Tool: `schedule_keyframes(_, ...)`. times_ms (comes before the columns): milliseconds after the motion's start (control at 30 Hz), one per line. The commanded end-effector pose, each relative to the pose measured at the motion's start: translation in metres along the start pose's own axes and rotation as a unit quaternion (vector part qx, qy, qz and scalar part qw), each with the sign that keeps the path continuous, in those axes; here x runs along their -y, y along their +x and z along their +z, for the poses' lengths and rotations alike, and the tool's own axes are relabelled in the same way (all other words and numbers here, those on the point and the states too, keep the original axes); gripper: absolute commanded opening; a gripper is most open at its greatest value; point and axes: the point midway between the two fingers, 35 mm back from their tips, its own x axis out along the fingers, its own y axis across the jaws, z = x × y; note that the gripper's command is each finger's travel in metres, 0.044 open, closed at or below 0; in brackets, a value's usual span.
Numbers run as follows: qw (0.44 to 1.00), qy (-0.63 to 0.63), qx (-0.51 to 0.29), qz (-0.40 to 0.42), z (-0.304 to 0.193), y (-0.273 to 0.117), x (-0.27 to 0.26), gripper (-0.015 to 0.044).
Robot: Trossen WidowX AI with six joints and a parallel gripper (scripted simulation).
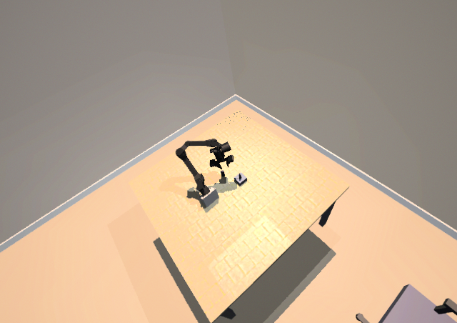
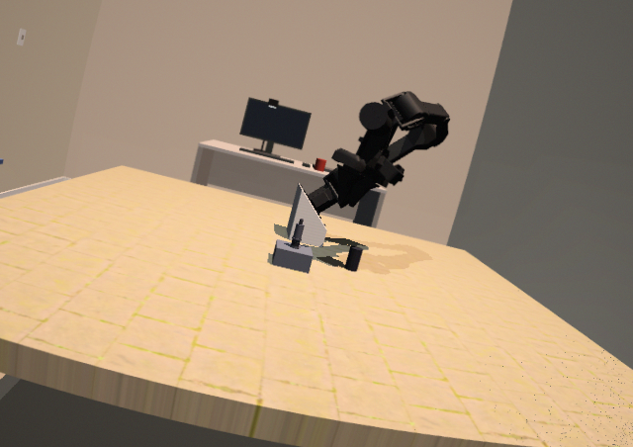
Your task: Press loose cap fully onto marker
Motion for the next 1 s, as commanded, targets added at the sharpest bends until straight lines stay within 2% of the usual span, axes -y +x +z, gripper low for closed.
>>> schedule_keyframes(0,0.972,-0.212,0.079,0.068,0.032,0.013,-0.043,0.0251)
schedule_keyframes(300,0.972,-0.212,0.079,0.068,0.033,0.015,-0.041,0.0251)
schedule_keyframes(433,0.972,-0.212,0.08,0.068,0.037,0.046,-0.047,0.0251)
schedule_keyframes(967,0.972,-0.212,0.08,0.067,0.041,0.074,-0.049,0.0251)
